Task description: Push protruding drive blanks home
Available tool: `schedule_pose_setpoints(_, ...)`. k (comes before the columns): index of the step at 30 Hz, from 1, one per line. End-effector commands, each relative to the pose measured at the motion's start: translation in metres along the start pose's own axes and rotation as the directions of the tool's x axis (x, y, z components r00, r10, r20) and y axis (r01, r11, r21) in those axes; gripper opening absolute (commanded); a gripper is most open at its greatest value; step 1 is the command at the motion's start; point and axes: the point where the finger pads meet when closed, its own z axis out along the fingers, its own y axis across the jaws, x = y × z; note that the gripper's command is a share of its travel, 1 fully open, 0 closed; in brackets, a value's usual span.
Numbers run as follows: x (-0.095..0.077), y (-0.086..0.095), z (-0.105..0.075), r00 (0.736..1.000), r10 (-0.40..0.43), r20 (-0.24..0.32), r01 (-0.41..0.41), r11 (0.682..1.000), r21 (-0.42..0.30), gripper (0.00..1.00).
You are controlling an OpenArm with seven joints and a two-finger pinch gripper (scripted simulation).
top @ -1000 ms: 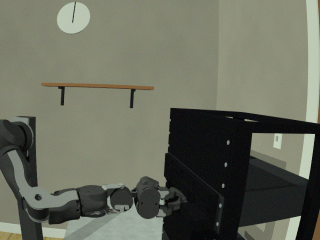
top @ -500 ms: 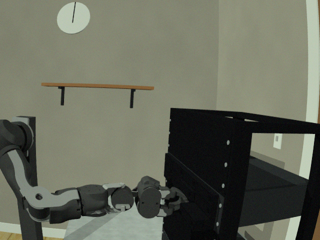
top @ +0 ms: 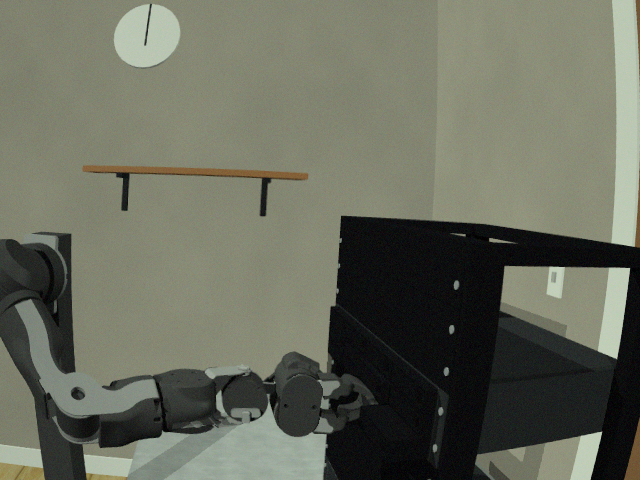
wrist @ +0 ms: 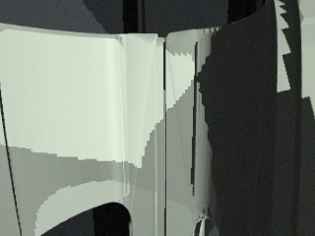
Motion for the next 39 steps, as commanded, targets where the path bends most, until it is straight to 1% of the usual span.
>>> schedule_pose_setpoints(1, 0.0037, 0.0189, 0.0027, 1.000, -0.004, -0.012, 0.003, 0.998, -0.056, 0.00)
schedule_pose_setpoints(16, 0.0039, 0.0223, 0.0052, 1.000, -0.004, -0.011, 0.003, 0.999, -0.055, 0.00)
schedule_pose_setpoints(39, 0.0039, 0.0223, 0.0052, 1.000, -0.004, -0.011, 0.003, 0.999, -0.055, 0.00)
